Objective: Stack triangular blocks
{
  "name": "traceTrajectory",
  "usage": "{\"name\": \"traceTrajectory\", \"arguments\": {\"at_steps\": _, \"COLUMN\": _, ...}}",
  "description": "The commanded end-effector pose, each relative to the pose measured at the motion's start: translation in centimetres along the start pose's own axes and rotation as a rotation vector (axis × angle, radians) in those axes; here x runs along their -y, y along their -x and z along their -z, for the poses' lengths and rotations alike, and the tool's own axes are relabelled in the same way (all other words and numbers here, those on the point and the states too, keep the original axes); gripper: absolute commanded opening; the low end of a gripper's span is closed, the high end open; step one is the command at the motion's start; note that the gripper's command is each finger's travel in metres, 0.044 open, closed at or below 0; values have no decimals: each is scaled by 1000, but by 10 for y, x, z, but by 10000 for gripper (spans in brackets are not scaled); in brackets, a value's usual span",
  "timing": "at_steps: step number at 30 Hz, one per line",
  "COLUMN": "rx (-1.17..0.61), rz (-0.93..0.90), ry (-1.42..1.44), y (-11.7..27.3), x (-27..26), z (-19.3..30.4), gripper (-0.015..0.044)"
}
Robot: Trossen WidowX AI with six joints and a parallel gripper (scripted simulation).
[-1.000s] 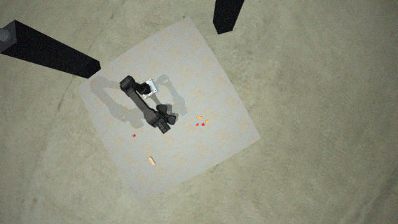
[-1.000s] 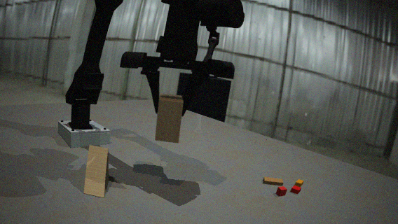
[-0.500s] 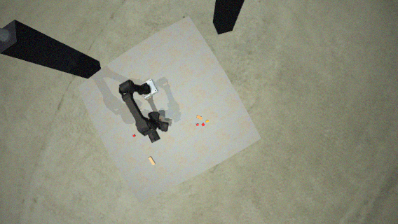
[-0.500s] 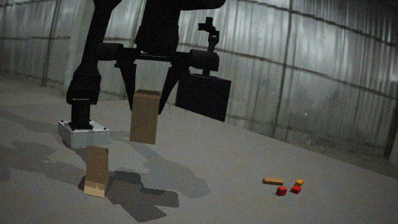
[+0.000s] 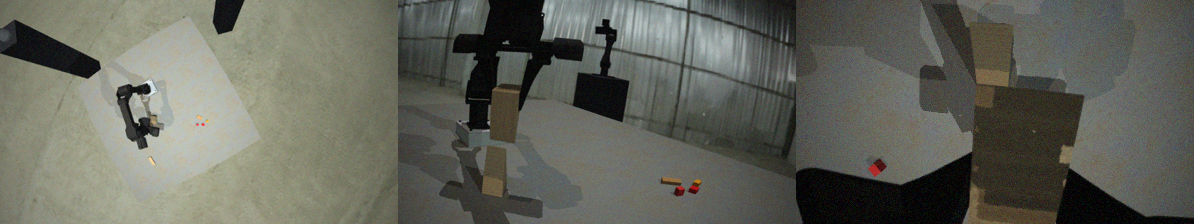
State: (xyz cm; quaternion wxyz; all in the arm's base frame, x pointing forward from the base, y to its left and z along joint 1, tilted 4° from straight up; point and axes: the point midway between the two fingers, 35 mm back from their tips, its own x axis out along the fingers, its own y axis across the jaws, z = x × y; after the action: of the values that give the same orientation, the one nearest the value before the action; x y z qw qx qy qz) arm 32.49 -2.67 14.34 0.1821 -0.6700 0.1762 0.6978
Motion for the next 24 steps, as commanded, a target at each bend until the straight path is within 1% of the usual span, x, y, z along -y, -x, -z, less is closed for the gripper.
{"name": "traceTrajectory", "arguments": {"at_steps": 1, "rx": -5, "rz": -5, "ry": 10, "y": 4, "x": -18, "z": 12, "gripper": 0}}
{"name": "traceTrajectory", "arguments": {"at_steps": 4, "rx": -3, "rz": -6, "ry": 14, "y": 6, "x": -28, "z": 17, "gripper": 0}}
{"name": "traceTrajectory", "arguments": {"at_steps": 8, "rx": -3, "rz": -6, "ry": 14, "y": 4, "x": -28, "z": 17, "gripper": 0}}
{"name": "traceTrajectory", "arguments": {"at_steps": 24, "rx": -1, "rz": -6, "ry": 14, "y": -48, "x": -30, "z": 0, "gripper": 0}}
